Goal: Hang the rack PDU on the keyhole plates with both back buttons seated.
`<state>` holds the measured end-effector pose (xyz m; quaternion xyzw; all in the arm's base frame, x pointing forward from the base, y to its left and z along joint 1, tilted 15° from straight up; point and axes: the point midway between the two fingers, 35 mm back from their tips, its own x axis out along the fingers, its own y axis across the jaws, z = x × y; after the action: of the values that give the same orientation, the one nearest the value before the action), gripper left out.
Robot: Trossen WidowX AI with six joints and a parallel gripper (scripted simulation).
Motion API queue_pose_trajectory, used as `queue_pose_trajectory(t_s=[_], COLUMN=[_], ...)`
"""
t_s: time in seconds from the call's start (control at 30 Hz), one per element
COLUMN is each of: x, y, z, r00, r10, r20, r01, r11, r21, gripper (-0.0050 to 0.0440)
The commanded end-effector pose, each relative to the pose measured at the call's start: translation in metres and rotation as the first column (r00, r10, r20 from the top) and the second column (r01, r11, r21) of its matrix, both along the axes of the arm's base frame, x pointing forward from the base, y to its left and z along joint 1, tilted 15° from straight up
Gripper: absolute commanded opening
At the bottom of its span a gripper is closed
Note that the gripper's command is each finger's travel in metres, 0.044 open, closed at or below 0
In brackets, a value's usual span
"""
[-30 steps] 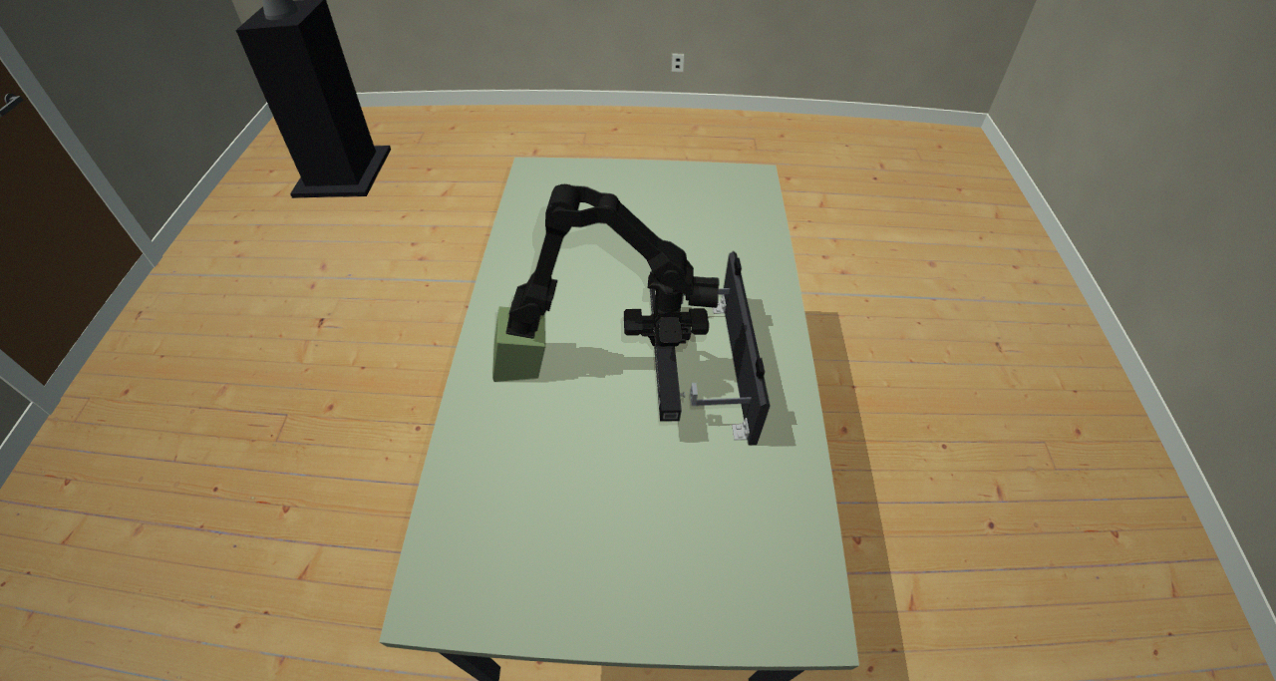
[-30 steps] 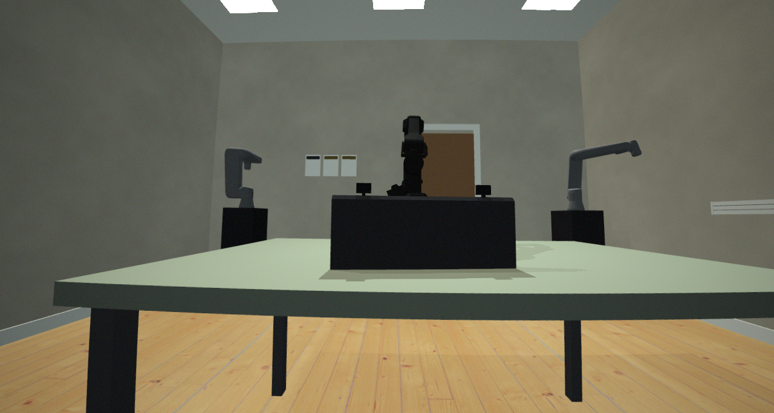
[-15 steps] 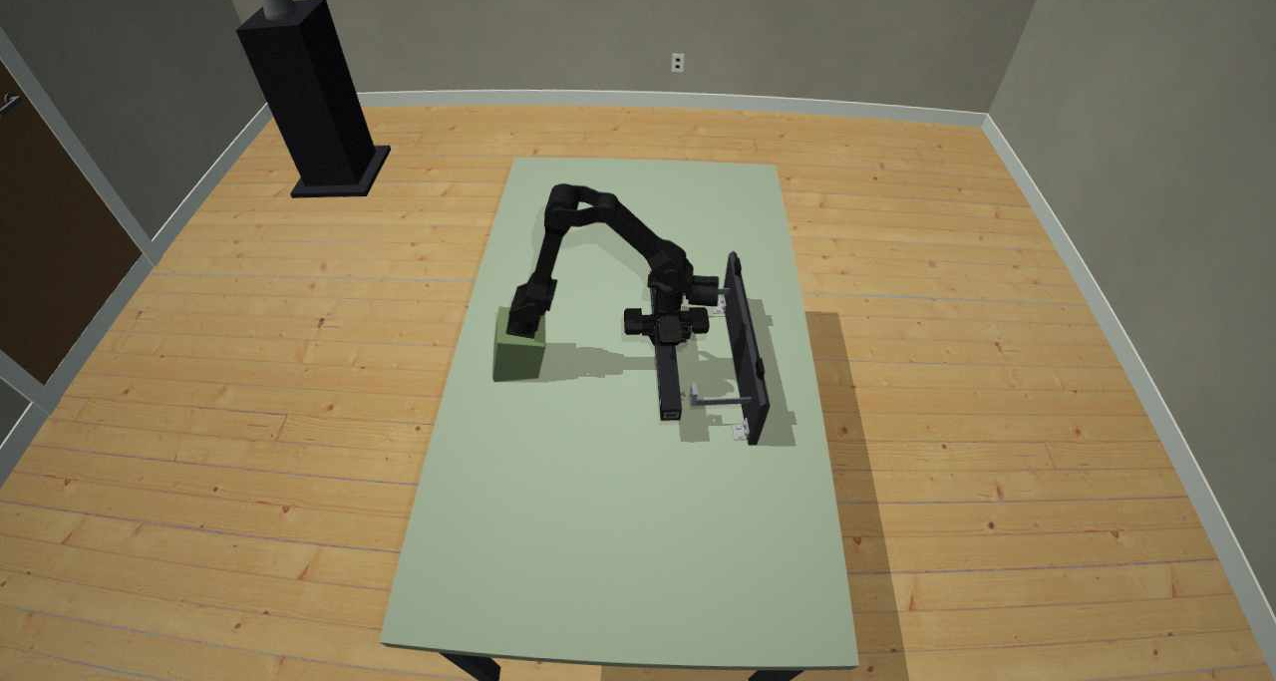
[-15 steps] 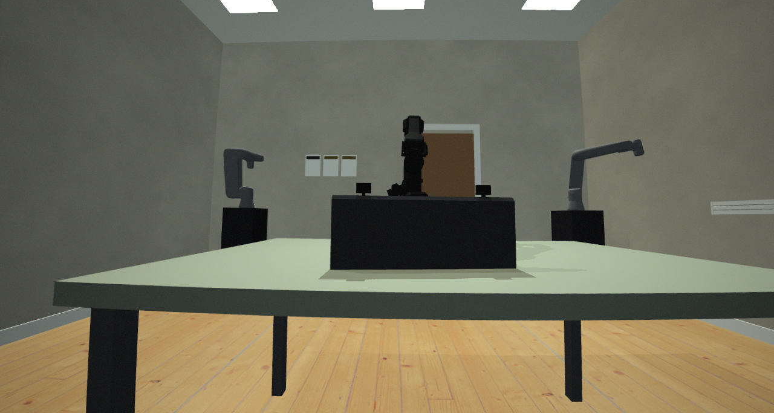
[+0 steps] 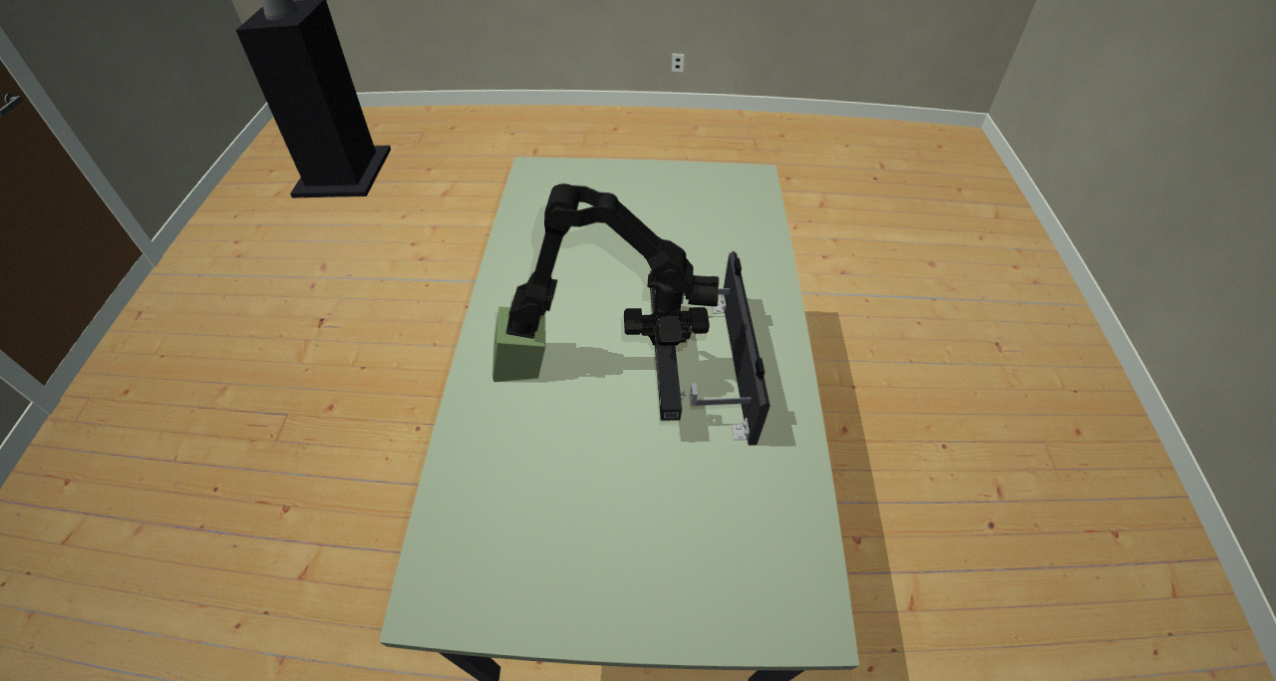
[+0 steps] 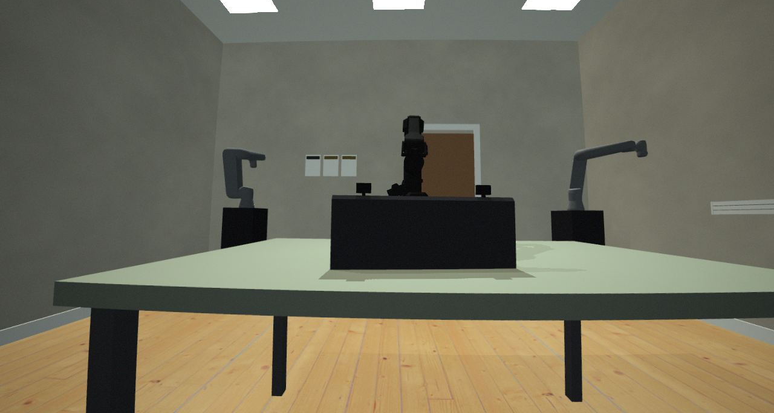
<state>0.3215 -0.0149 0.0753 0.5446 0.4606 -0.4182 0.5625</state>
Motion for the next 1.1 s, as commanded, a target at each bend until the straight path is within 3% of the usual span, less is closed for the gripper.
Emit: queue_pose_trajectory(t_s=[0.0,1.07], x=[0.005,0.025], y=[0.000,0.001], z=[0.008,0.015], r00=[1.000,0.998], r10=[0.000,-0.002], r20=[0.028,0.062], r01=[0.000,0.002], r11=[1.000,1.000], r21=[-0.002,-0.005], gripper=[-0.0050,-0.0050])
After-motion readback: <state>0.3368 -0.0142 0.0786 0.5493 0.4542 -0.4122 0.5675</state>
